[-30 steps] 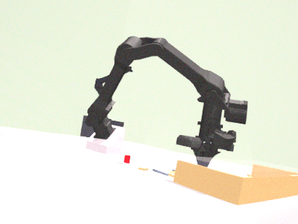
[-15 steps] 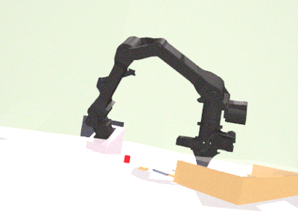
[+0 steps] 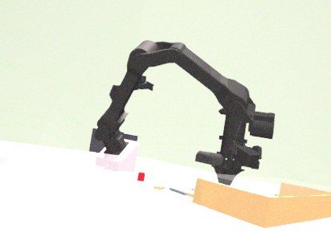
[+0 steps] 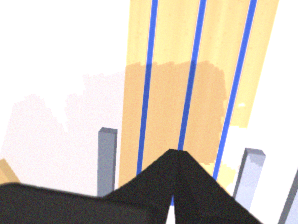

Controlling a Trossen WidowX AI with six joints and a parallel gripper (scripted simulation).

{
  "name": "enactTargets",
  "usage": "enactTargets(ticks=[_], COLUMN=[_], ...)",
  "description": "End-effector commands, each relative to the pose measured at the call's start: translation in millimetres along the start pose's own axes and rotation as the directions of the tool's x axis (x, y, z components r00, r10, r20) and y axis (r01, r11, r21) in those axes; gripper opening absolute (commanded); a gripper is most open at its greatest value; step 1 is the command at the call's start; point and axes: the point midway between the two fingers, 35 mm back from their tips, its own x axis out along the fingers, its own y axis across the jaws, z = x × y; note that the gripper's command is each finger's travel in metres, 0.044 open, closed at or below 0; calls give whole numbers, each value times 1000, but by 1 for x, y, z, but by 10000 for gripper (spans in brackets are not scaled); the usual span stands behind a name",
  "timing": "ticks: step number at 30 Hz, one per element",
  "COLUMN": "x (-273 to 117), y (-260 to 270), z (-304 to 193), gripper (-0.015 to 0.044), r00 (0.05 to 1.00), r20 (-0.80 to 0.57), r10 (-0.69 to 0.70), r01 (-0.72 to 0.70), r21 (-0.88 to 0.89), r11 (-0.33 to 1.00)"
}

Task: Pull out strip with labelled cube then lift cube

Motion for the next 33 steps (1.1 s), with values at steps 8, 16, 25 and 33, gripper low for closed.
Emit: enactTargets(ticks=[8, 16, 25, 33], x=[2, 3, 4, 5], y=[0, 0, 0, 0], z=[0, 0, 0, -1], gripper=[0, 0, 0, 0], r00=[1000, 1000, 1000, 1000], r20=[2, 2, 2, 2], r10=[-5, -5, -5, -5], r01=[5, 5, 5, 5], r21=[-5, -5, -5, -5], r11=[1000, 1000, 1000, 1000])
